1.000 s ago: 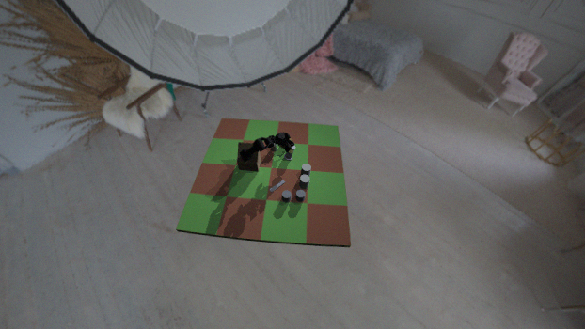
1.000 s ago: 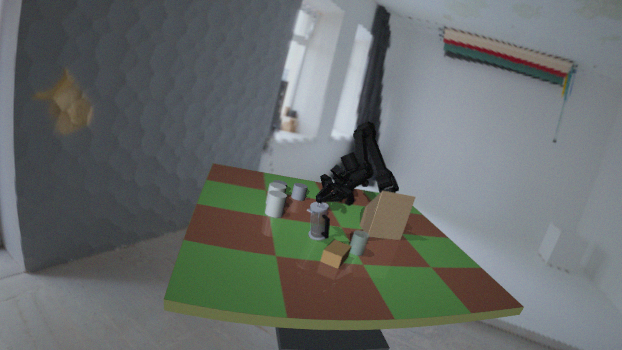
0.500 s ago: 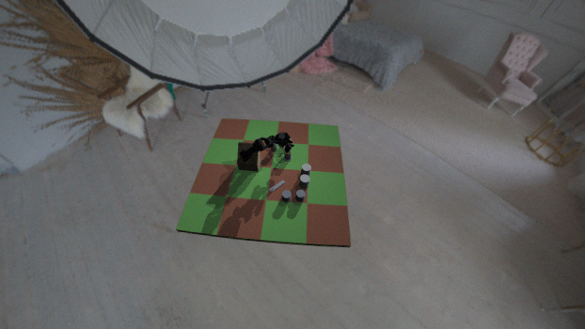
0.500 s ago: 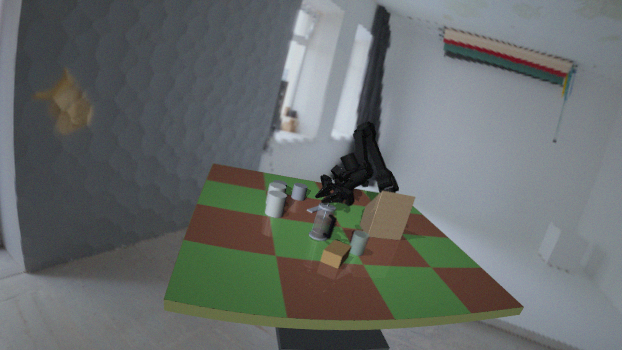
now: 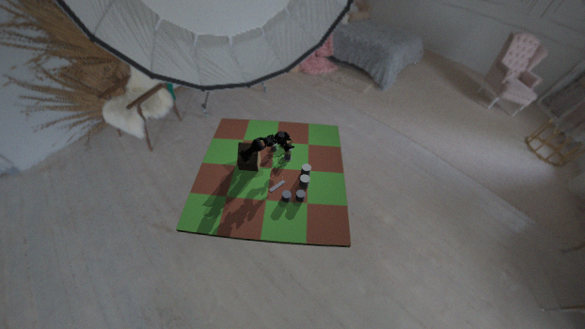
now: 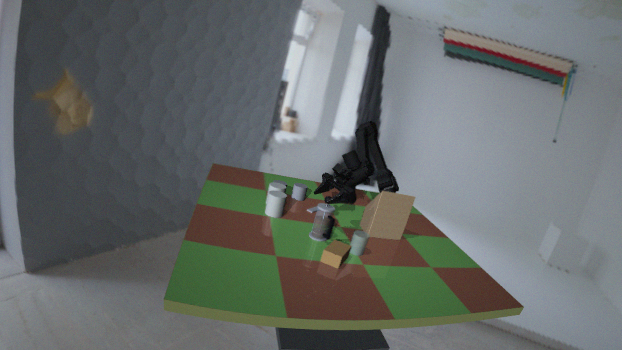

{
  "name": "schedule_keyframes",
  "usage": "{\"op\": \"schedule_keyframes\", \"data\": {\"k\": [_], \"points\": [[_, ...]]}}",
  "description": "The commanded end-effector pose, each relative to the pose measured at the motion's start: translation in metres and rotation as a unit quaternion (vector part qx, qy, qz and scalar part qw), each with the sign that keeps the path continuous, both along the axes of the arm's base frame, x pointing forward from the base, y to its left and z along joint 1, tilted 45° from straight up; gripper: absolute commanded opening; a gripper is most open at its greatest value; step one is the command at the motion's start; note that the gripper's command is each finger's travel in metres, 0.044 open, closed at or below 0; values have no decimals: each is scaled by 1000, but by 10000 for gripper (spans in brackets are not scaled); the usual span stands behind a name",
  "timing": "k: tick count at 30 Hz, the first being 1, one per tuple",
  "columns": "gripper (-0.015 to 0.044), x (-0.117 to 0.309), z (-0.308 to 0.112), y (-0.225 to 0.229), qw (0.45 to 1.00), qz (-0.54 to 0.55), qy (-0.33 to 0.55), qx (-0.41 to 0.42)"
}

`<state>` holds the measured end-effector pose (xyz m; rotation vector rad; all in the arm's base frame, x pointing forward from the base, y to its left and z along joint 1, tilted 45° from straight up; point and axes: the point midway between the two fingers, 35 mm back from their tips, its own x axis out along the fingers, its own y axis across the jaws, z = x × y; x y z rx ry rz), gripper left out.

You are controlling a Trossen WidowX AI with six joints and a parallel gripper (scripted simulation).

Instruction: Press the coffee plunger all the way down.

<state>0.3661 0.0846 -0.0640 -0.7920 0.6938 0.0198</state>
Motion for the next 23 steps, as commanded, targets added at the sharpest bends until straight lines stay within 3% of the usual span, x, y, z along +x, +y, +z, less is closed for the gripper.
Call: {"op": "schedule_keyframes", "data": {"k": [1, 6, 23], "points": [[440, -8, 28, 21, 1000, 1, -4, 4], [440, -27, 62, 40, 1000, 0, -4, 1], [440, -29, 61, 40, 1000, 0, -4, 1]]}}
